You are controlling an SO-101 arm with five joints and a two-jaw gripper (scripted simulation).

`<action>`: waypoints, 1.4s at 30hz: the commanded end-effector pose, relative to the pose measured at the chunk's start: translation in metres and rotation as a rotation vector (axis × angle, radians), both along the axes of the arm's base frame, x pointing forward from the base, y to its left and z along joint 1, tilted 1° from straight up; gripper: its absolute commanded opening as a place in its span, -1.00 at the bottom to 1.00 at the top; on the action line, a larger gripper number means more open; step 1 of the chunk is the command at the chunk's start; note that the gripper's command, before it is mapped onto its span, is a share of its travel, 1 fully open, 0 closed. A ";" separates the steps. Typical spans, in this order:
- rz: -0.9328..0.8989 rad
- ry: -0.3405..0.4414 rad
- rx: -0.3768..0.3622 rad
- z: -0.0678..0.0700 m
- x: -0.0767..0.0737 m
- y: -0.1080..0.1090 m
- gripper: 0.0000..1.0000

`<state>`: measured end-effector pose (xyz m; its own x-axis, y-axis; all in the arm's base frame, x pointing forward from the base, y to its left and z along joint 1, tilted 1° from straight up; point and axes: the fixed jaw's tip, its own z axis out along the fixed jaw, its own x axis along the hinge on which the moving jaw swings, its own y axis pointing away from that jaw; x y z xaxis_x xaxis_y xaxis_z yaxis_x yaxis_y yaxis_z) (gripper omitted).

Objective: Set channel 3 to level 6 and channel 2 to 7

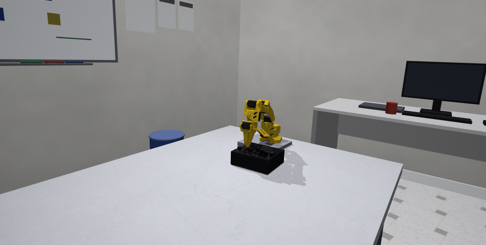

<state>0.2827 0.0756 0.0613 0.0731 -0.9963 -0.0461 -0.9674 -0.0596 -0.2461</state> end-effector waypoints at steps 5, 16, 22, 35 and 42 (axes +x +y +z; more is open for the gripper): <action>0.004 0.007 0.001 -0.003 0.000 0.003 -1.00; 0.005 0.014 -0.001 -0.006 0.000 0.003 -1.00; 0.005 0.015 -0.001 -0.006 0.000 0.003 -1.00; 0.006 0.031 -0.006 -0.014 0.000 0.003 -1.00; 0.006 0.042 -0.009 -0.019 0.000 0.003 -1.00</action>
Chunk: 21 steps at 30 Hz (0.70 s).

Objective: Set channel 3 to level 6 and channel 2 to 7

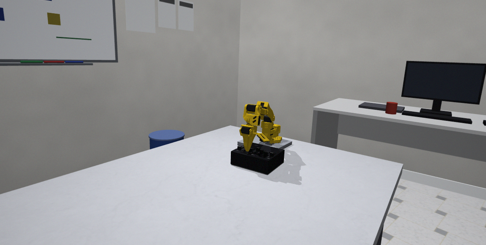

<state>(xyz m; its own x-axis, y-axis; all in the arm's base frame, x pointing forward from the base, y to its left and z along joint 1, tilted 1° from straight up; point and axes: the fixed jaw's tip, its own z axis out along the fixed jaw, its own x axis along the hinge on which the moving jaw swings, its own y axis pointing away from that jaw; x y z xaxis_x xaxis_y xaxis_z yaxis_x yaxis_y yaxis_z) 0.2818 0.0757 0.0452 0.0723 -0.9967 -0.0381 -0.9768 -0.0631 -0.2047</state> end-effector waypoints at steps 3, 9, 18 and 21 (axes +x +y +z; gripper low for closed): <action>0.005 0.002 0.002 -0.004 0.001 0.003 -1.00; 0.005 0.003 0.002 -0.005 0.001 0.003 -1.00; 0.006 0.012 -0.001 -0.005 -0.001 0.003 -1.00; 0.006 0.015 -0.002 -0.005 -0.001 0.003 -1.00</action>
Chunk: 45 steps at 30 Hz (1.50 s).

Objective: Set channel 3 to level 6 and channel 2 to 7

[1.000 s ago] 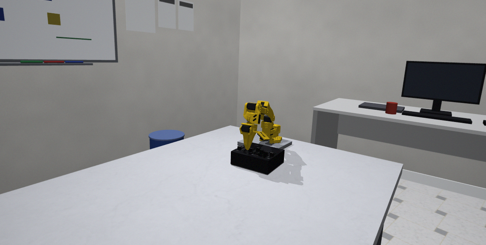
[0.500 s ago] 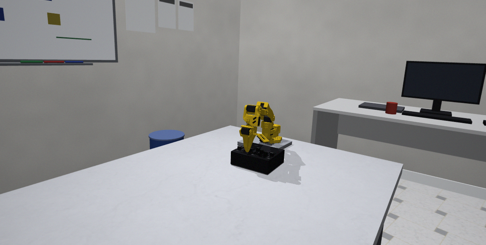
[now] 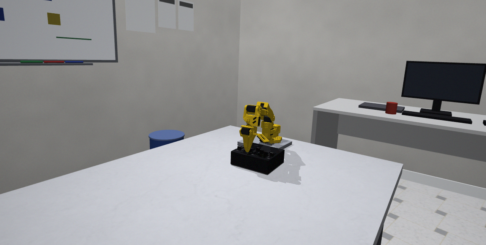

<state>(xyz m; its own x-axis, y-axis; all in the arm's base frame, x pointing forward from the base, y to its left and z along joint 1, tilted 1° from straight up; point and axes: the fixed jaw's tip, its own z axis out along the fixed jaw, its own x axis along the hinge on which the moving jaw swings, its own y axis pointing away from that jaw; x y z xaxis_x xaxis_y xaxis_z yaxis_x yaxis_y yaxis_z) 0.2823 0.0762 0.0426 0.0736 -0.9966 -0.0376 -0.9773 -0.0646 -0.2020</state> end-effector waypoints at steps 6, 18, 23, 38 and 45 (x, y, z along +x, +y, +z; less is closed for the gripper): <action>0.005 0.013 -0.001 -0.002 -0.002 0.003 -1.00; 0.005 0.028 -0.005 -0.003 -0.004 0.002 -1.00; 0.005 0.028 -0.005 -0.003 -0.004 0.002 -1.00; 0.006 0.042 -0.009 -0.003 -0.007 0.002 -1.00; 0.006 0.046 -0.010 -0.003 -0.008 0.002 -1.00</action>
<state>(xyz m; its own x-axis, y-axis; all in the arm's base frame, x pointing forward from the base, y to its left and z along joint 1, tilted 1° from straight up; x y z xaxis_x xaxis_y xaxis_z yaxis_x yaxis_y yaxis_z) 0.2784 0.0759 0.0420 0.0751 -0.9966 -0.0331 -0.9815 -0.0680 -0.1788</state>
